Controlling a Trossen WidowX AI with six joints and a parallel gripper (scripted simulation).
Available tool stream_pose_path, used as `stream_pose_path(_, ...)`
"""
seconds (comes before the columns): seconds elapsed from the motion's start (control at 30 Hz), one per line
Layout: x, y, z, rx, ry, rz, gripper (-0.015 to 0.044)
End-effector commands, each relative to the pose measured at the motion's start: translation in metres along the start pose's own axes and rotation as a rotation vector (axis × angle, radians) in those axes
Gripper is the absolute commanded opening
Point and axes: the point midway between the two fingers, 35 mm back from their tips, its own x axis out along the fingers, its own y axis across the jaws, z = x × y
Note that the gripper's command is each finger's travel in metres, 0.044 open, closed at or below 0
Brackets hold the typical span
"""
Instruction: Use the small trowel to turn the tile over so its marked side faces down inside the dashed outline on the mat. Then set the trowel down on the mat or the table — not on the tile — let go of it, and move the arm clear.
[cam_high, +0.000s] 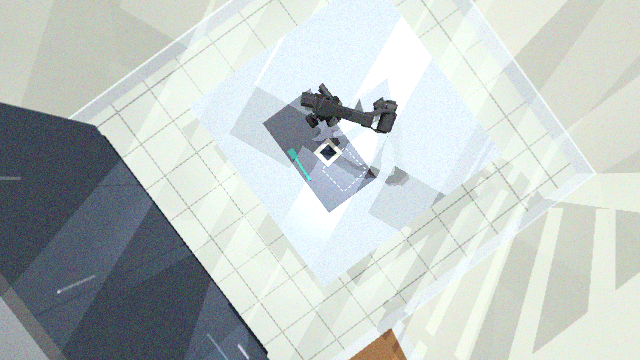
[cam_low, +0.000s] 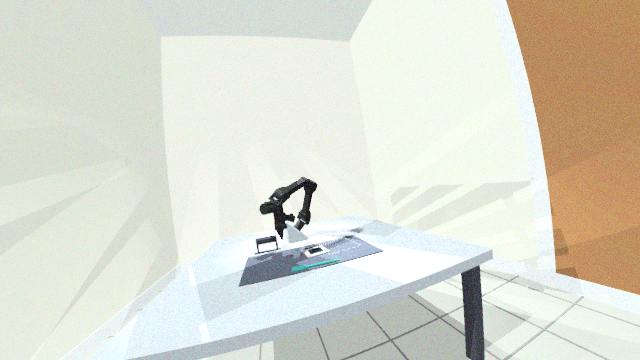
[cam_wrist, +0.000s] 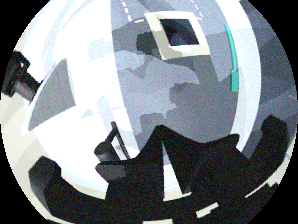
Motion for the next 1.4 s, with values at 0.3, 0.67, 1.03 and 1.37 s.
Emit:
stream_pose_path(0.3,-0.001,0.001,-0.002,0.052,0.001,0.0,0.0205)
stream_pose_path(0.67,-0.006,0.011,-0.015,0.434,0.006,-0.002,0.027)
stream_pose_path(1.03,-0.01,0.021,-0.027,0.815,0.009,-0.005,0.027)
stream_pose_path(1.37,-0.014,0.031,-0.038,1.162,0.01,-0.008,0.027)
